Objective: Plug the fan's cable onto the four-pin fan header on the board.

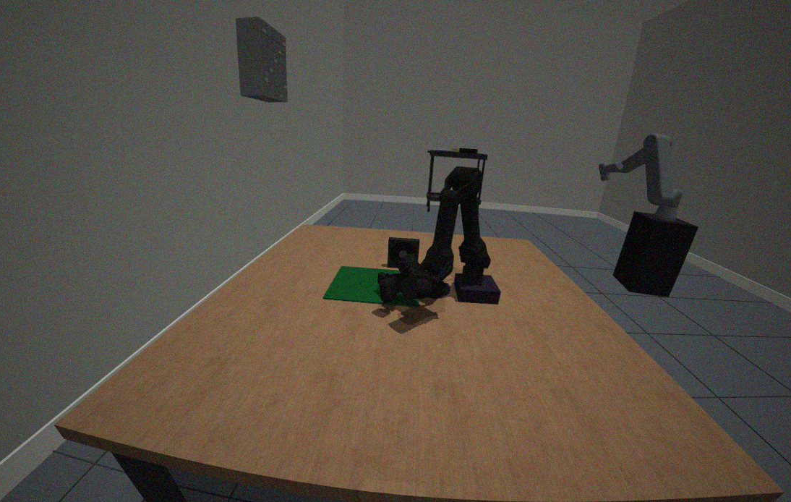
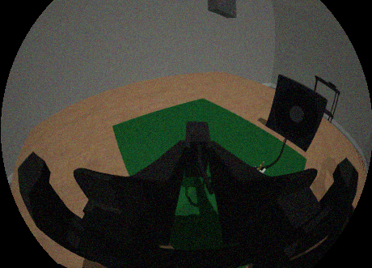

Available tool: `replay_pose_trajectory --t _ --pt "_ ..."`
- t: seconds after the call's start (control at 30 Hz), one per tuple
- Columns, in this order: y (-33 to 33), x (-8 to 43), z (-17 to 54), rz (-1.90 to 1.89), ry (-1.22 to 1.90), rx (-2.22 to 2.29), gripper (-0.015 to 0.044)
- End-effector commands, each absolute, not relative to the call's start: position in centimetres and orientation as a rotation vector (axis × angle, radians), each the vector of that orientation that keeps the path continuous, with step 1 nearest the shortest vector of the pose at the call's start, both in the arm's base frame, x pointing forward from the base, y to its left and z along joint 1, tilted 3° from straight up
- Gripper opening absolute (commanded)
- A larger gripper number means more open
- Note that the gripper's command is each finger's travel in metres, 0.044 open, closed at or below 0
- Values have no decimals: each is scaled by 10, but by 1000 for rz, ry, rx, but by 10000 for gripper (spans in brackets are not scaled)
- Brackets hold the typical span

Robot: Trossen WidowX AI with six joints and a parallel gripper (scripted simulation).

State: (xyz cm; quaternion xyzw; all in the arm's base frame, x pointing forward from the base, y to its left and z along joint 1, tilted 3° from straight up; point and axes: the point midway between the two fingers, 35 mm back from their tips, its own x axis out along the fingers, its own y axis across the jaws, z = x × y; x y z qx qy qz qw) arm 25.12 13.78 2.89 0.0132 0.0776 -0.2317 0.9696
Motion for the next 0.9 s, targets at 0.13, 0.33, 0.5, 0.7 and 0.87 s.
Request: replay_pose_trajectory --t 0.13,0.33,0.5,0.7,0.87 --pt "136 251 21 -469 158 13 0" --pt "136 251 16 -469 158 13 0" --pt "136 251 12 -469 158 13 0" --pt "136 251 8 -469 158 13 0" --pt "136 251 4 -469 158 13 0"
